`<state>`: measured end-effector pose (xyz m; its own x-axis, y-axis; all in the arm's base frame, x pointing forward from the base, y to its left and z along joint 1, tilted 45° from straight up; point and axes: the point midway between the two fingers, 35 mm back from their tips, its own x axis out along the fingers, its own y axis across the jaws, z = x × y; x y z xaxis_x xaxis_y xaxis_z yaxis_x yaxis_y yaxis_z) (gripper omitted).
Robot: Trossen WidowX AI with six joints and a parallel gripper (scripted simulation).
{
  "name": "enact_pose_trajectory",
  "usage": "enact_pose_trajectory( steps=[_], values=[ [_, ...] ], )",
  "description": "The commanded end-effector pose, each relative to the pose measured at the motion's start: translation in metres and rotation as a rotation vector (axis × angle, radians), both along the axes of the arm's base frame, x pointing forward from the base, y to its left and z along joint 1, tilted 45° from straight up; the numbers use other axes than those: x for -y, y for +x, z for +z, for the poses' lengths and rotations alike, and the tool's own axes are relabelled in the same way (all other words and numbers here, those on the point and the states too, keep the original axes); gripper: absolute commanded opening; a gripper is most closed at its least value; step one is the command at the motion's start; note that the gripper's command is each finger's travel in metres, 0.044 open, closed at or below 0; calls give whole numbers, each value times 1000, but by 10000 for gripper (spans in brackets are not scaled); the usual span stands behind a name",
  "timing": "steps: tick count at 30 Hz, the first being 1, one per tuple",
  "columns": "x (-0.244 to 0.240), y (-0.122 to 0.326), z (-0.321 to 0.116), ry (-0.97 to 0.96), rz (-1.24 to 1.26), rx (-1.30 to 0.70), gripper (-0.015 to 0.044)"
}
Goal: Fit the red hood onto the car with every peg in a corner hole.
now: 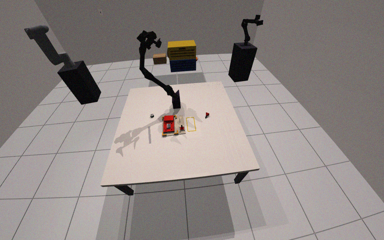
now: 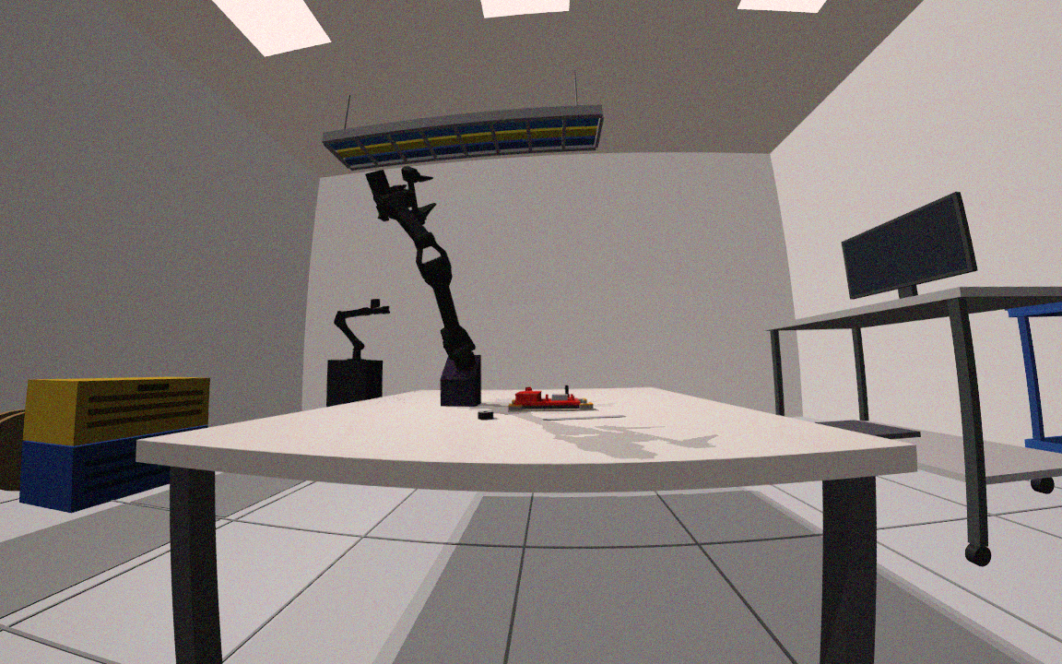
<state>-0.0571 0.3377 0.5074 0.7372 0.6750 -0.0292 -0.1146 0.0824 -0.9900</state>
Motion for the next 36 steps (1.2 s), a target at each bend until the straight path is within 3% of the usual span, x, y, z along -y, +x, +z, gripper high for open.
enact_pose_trajectory(
  steps=[1, 10, 19, 27, 36],
  values=[
    [-1, 1, -1, -3, -1, 1, 440],
    [-31, 79, -52, -187, -156, 58, 440],
    [-24, 179, -115, -379, -369, 36, 440],
    [18, 269, -175, -587, -563, -31, 440],
    [98, 343, -242, -800, -754, -183, 440]
  ],
)
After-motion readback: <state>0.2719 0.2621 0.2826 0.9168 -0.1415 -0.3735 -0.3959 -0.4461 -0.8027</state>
